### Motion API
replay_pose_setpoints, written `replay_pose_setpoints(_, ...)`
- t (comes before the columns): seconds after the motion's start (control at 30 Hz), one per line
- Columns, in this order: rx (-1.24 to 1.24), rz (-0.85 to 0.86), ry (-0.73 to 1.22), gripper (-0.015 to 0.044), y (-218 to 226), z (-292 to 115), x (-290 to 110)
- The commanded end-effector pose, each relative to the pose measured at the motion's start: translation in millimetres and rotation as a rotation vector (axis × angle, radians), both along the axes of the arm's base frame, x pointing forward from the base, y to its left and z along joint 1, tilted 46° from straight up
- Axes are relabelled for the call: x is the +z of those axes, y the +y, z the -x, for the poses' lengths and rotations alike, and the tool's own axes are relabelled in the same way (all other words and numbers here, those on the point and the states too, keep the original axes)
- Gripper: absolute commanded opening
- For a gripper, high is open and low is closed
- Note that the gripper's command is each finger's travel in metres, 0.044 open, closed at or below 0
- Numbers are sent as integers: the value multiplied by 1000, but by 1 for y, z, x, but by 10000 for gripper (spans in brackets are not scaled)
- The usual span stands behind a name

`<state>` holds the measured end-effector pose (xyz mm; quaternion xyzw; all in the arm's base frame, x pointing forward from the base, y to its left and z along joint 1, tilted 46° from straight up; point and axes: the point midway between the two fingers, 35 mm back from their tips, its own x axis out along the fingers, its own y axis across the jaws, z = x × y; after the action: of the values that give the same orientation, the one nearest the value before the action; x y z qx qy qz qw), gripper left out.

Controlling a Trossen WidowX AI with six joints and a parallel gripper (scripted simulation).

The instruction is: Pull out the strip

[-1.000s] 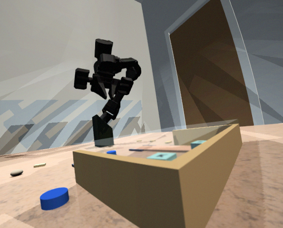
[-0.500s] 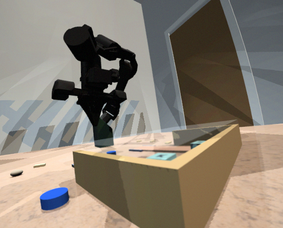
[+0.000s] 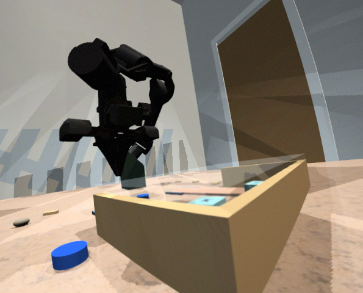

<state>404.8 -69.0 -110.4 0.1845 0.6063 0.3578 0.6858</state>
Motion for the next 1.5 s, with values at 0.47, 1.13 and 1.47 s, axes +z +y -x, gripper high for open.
replay_pose_setpoints(0.47,0,-2,6,0,22,0,-23)
replay_pose_setpoints(1.13,1,-5,6,0,43,1,-46)
replay_pose_setpoints(1.47,1,-5,6,0,43,1,-47)
